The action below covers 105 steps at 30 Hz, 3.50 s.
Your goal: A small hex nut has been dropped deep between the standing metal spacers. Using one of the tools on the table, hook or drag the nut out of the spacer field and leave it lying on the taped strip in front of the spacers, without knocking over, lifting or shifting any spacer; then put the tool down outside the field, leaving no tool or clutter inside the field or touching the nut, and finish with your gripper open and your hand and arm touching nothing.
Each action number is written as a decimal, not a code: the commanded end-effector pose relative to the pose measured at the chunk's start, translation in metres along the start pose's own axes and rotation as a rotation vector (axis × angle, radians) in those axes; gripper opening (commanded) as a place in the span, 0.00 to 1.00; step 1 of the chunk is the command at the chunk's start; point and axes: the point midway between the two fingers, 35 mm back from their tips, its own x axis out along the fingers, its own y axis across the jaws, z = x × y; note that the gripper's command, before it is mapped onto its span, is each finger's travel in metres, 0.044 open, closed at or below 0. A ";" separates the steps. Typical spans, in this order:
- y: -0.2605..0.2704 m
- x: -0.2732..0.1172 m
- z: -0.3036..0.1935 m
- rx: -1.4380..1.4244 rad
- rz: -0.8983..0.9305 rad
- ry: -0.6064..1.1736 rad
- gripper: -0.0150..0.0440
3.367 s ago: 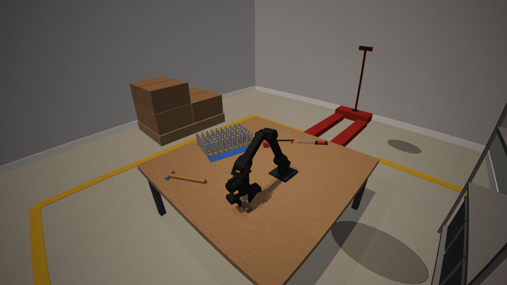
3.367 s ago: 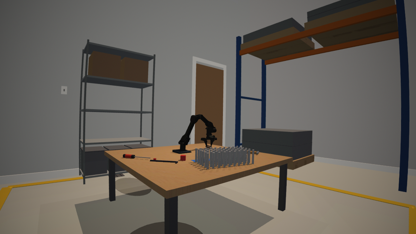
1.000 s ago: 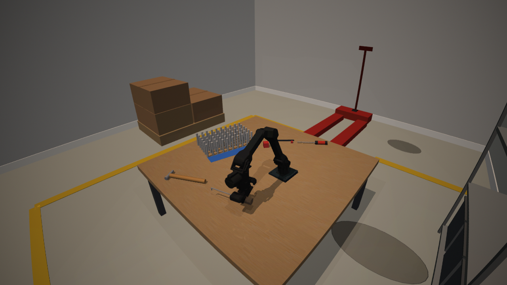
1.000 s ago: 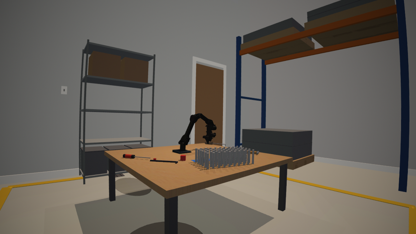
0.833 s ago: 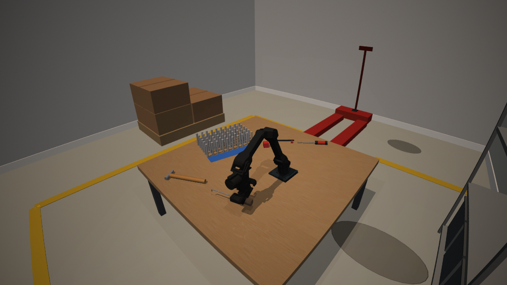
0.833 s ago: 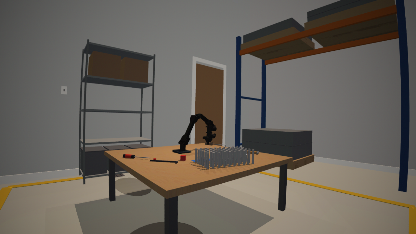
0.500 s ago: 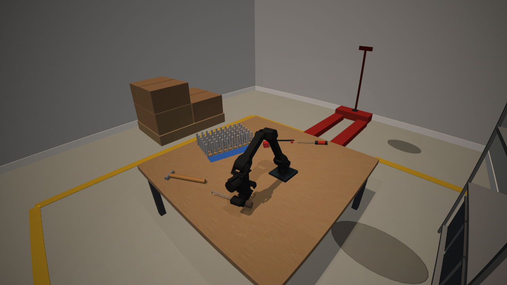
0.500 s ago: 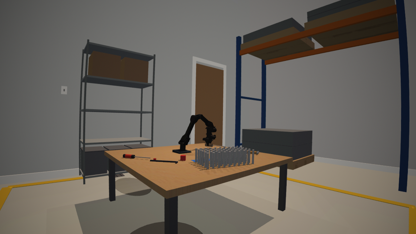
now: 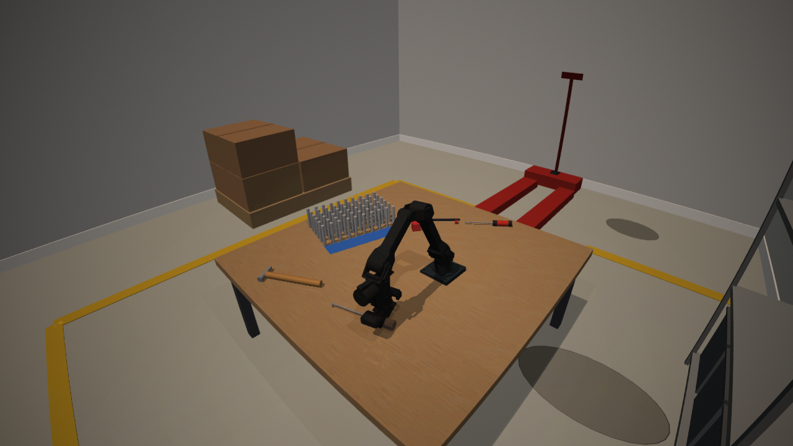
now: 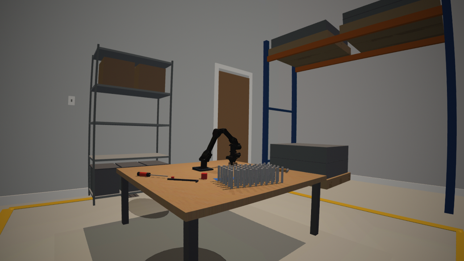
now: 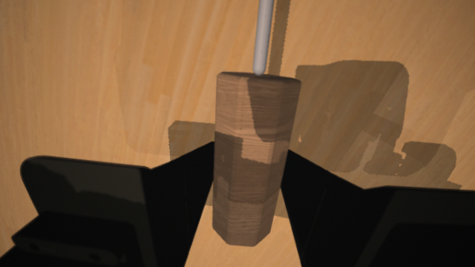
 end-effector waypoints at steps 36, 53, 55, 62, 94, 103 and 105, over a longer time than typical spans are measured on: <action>0.001 -0.070 0.000 0.000 0.000 0.001 1.00; 0.000 -0.067 -0.002 -0.483 -0.024 -0.088 1.00; 0.000 -0.066 -0.003 -0.698 -0.046 -0.126 1.00; -0.001 -0.064 -0.007 -1.441 -0.186 -0.235 1.00; -0.002 -0.070 -0.017 -2.970 -0.889 -0.183 1.00; -0.002 -0.070 -0.017 -2.970 -0.889 -0.183 1.00; -0.002 -0.070 -0.017 -2.970 -0.889 -0.183 1.00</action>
